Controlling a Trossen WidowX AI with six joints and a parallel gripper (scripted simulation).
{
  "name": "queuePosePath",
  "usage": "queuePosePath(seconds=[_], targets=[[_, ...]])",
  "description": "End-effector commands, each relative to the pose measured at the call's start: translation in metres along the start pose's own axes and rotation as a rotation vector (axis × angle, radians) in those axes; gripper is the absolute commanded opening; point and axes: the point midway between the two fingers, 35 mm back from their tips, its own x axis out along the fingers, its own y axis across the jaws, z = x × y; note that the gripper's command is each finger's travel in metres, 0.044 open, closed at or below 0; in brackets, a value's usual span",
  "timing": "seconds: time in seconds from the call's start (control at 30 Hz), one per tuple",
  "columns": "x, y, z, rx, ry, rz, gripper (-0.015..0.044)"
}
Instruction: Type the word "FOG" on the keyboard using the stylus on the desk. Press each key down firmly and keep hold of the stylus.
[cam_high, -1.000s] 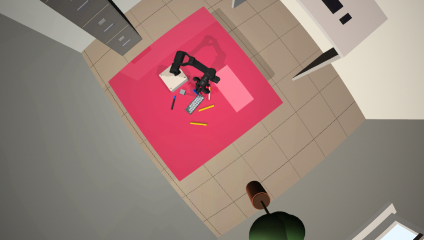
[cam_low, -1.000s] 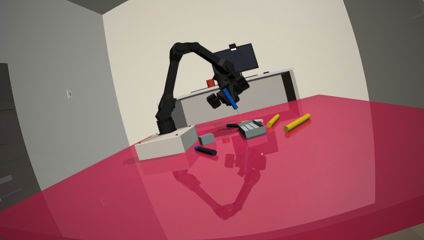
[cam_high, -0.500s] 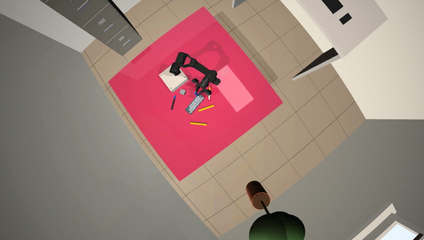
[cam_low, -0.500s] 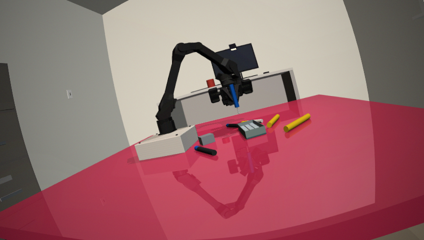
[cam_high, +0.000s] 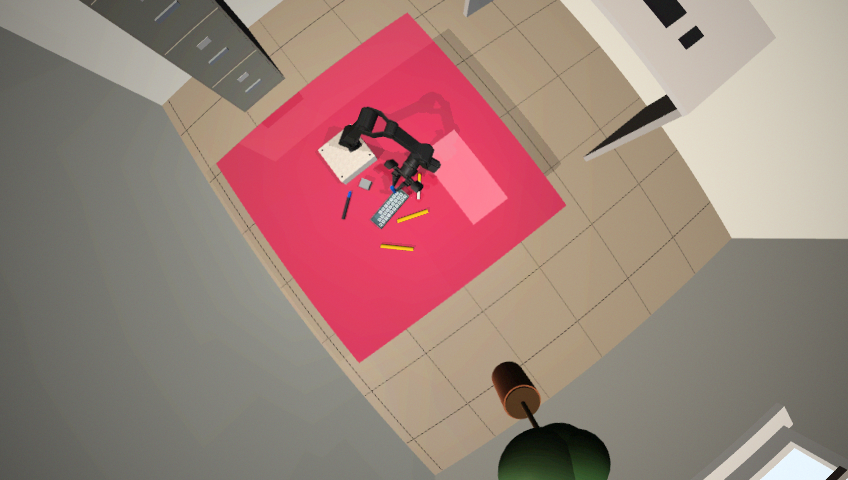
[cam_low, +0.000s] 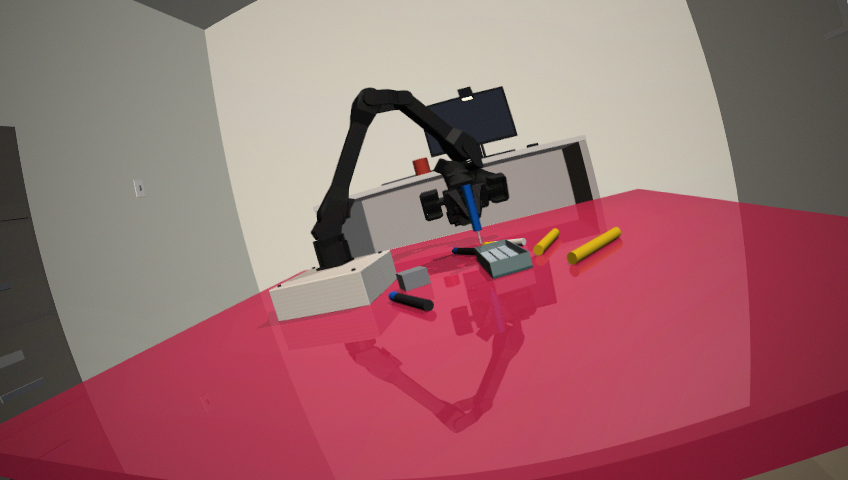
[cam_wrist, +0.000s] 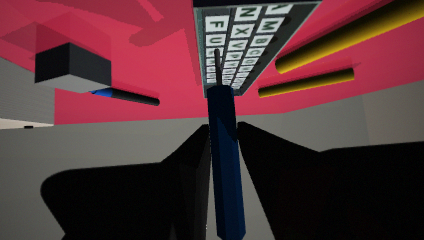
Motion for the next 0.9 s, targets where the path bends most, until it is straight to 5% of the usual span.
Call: queuePosePath(seconds=[0.0,0.2,0.3,0.87], targets=[[0.0006,-0.0002,0.0005,-0.005,0.001,-0.002,0.0000],[0.0006,-0.0002,0.0005,-0.005,0.001,-0.002,0.0000],[0.0004,-0.0026,0.0016,-0.005,0.001,-0.002,0.0079],[0.0049,-0.0037,0.0100,-0.005,0.001,-0.002,0.0081]])
